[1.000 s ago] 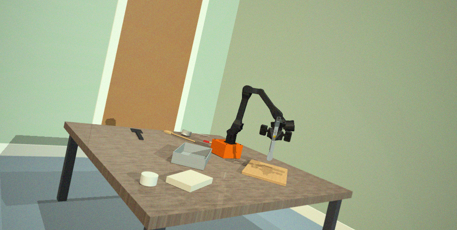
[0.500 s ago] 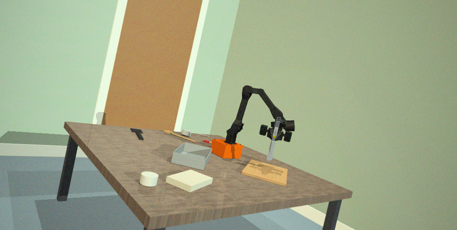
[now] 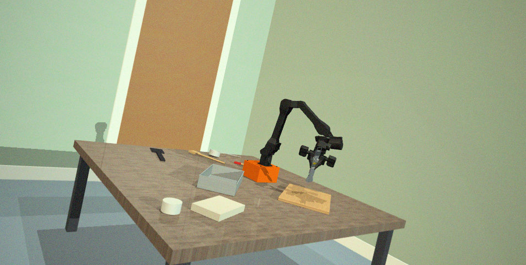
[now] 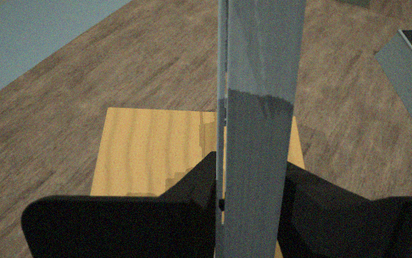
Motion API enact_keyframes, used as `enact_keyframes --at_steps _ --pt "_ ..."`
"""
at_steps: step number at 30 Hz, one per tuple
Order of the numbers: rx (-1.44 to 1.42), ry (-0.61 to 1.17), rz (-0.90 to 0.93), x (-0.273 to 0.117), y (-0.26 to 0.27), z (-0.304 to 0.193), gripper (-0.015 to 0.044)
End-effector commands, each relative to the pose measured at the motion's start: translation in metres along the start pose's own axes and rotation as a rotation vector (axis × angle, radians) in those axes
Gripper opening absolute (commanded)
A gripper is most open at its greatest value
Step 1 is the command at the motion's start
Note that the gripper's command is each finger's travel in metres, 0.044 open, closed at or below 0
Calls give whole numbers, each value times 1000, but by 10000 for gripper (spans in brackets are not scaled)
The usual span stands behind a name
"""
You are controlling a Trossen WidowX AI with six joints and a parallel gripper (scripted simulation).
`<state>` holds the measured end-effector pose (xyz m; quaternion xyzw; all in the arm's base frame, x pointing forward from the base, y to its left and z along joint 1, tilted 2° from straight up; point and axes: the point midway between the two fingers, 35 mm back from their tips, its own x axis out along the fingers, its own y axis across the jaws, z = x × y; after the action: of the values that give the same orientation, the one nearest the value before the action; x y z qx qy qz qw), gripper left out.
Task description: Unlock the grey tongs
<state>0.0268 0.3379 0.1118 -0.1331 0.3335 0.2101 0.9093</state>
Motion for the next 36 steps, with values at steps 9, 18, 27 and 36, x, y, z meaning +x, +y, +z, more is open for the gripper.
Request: enact_keyframes --at_steps 9,18,27,36 --pt "-19 384 6 14 -1 0 -150" --pt "5 648 58 12 -2 3 -150" --pt "36 801 108 7 -2 9 -150" --pt "36 801 108 8 -2 9 -150"
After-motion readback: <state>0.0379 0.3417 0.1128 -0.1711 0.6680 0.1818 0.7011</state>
